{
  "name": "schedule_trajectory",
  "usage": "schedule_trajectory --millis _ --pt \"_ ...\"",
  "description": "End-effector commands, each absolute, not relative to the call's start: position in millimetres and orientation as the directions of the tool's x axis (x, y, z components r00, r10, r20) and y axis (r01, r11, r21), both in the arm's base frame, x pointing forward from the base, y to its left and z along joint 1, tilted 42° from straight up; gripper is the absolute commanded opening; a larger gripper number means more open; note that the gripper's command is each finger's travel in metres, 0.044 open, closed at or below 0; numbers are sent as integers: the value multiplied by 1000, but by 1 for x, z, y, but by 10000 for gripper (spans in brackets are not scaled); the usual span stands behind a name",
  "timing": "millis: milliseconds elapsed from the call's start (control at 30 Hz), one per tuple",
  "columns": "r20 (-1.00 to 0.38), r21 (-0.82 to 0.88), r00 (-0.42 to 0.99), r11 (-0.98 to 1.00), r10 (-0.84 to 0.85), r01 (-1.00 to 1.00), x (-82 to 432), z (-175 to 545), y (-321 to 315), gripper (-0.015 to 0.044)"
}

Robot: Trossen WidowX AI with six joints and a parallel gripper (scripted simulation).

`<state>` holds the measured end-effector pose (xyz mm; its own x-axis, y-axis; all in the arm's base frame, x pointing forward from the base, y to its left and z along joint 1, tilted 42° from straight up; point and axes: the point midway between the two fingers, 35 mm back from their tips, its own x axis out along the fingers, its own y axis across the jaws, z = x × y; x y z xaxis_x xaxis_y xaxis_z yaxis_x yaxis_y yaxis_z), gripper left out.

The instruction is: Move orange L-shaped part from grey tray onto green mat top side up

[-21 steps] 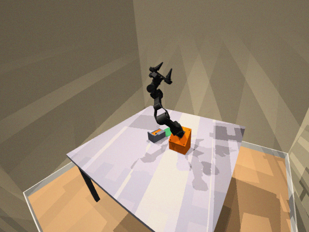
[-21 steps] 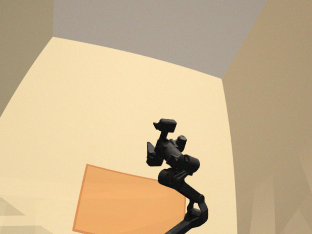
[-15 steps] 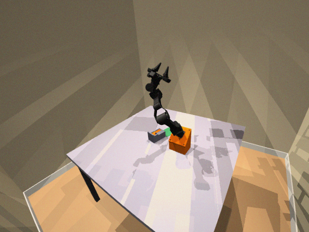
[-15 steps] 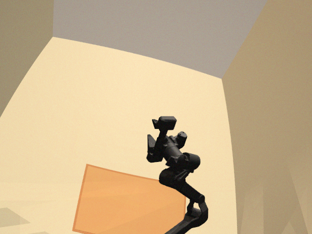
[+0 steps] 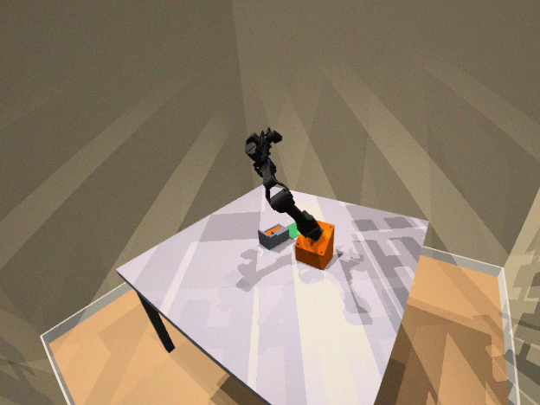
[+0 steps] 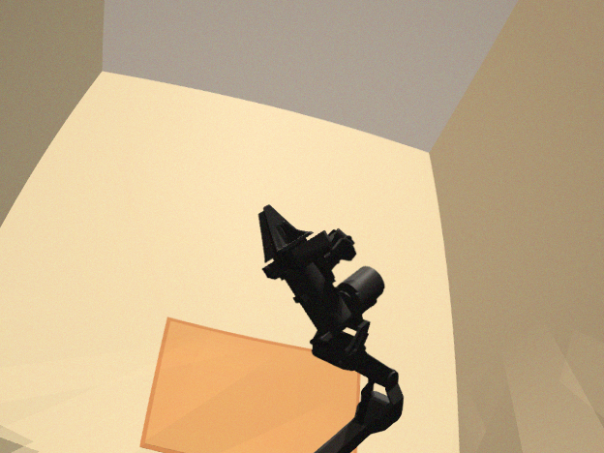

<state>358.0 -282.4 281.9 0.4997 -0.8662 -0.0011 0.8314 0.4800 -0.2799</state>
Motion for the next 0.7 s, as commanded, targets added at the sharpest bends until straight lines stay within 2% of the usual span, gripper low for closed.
schedule_trajectory --millis 0,167,333,500,667 --pt "-246 -333 663 704 -707 628 398 221 -246 180" --pt "-463 -301 717 854 -520 425 414 169 -204 180" --pt "-662 -193 688 955 -297 227 414 120 -155 180" --pt "-814 -18 578 997 -55 70 398 81 -103 180" --pt "-895 189 406 982 183 -26 370 54 -50 180"
